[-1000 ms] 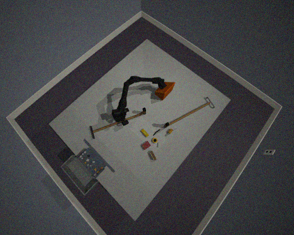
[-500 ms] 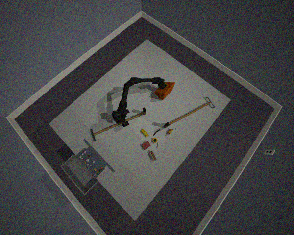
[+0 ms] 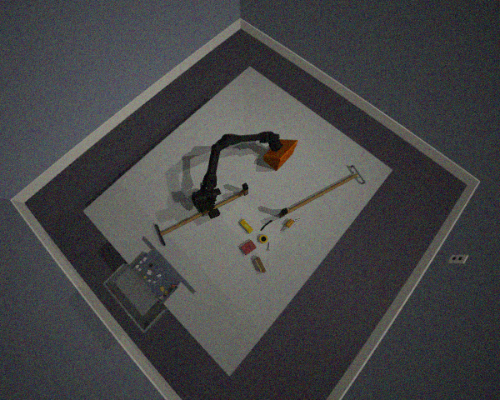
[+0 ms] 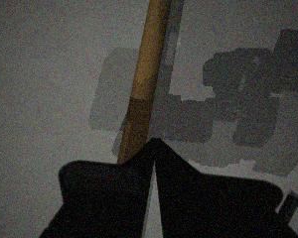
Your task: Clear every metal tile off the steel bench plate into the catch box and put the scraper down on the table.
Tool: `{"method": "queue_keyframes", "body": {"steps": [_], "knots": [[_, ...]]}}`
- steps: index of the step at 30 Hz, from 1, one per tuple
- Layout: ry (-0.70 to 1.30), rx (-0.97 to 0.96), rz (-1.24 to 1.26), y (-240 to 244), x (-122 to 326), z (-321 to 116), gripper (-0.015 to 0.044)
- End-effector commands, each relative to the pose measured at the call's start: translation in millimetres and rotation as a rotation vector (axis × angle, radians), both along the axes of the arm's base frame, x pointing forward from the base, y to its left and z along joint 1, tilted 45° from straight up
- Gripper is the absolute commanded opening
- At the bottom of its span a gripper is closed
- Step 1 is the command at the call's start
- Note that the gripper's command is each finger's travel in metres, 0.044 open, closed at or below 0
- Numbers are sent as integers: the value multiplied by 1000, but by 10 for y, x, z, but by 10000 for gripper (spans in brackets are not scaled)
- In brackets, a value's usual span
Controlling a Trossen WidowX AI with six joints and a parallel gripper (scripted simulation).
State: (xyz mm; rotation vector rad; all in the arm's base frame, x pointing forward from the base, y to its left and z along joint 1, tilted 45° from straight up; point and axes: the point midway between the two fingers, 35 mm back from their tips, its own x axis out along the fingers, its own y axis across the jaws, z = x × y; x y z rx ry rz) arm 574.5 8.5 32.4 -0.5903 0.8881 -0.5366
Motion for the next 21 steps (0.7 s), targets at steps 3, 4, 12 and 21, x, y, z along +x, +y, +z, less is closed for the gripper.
{"method": "queue_keyframes", "body": {"steps": [3, 4, 12, 21], "knots": [[0, 0, 0, 17, 6, -10, 0], [0, 0, 0, 30, 6, 2, 0], [1, 5, 0, 245, -8, 200, 0], [2, 7, 0, 480, -54, 435, 0]]}}
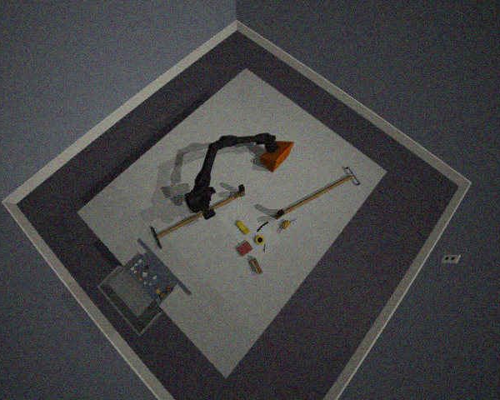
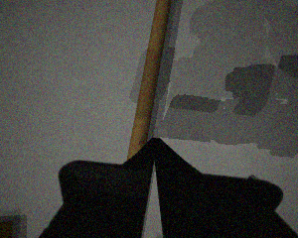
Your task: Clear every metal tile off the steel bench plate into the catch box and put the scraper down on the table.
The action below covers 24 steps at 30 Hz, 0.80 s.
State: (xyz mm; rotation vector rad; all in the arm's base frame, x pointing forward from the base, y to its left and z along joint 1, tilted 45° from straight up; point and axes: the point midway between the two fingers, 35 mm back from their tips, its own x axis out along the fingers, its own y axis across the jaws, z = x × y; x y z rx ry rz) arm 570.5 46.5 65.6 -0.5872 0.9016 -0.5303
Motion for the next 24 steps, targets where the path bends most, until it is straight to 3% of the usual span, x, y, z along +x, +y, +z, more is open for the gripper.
{"method": "queue_keyframes", "body": {"steps": [1, 13, 24], "knots": [[-11, -1, 0, 125, -20, 130, 0], [-9, -4, 0, 327, -100, 357, 0], [115, 7, -32, 280, -424, 474, 0]]}}
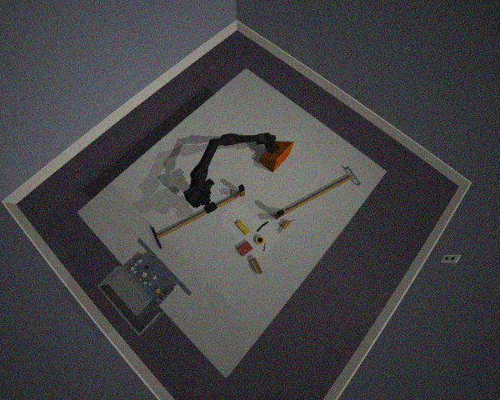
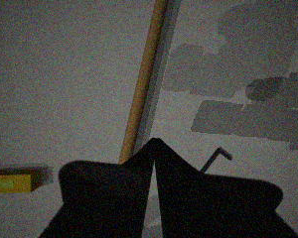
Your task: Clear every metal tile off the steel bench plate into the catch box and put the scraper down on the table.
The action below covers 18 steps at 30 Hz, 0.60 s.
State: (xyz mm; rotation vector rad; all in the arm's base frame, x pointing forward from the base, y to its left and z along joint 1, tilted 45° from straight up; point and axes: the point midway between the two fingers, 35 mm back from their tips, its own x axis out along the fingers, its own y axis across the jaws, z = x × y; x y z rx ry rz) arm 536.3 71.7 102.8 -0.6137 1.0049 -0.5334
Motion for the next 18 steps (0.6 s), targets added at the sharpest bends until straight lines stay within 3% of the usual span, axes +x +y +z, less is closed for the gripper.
{"method": "queue_keyframes", "body": {"steps": [1, 9, 18], "knots": [[26, 15, -9, 22, -116, 115, 0], [113, 17, -40, -23, -373, 228, 0], [116, 18, -41, -82, -349, 164, 0]]}}
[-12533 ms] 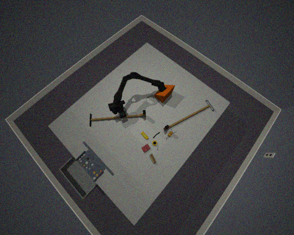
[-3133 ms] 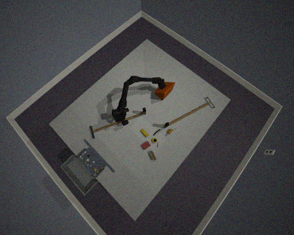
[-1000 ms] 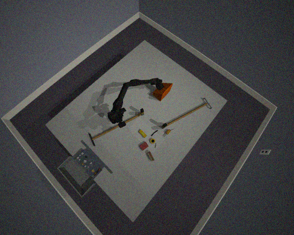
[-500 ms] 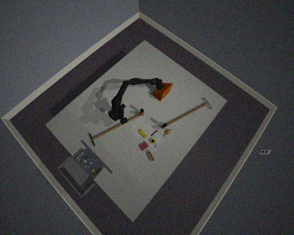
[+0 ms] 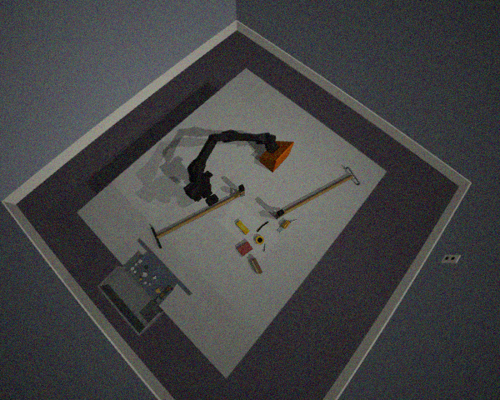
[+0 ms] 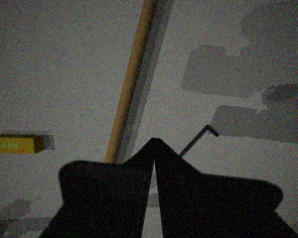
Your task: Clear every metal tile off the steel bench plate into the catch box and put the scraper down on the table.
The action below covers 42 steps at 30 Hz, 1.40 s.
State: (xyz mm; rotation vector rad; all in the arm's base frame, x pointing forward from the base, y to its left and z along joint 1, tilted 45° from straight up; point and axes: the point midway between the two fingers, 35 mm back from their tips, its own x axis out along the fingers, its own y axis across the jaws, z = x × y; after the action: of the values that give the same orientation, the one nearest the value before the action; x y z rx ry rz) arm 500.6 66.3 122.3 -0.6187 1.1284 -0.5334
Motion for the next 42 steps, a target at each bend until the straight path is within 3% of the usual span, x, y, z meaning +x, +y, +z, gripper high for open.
{"method": "queue_keyframes", "body": {"steps": [1, 42], "knots": [[3, 6, 0, -42, 15, -46, 0], [2, 4, 1, -640, 152, -657, 0]]}}
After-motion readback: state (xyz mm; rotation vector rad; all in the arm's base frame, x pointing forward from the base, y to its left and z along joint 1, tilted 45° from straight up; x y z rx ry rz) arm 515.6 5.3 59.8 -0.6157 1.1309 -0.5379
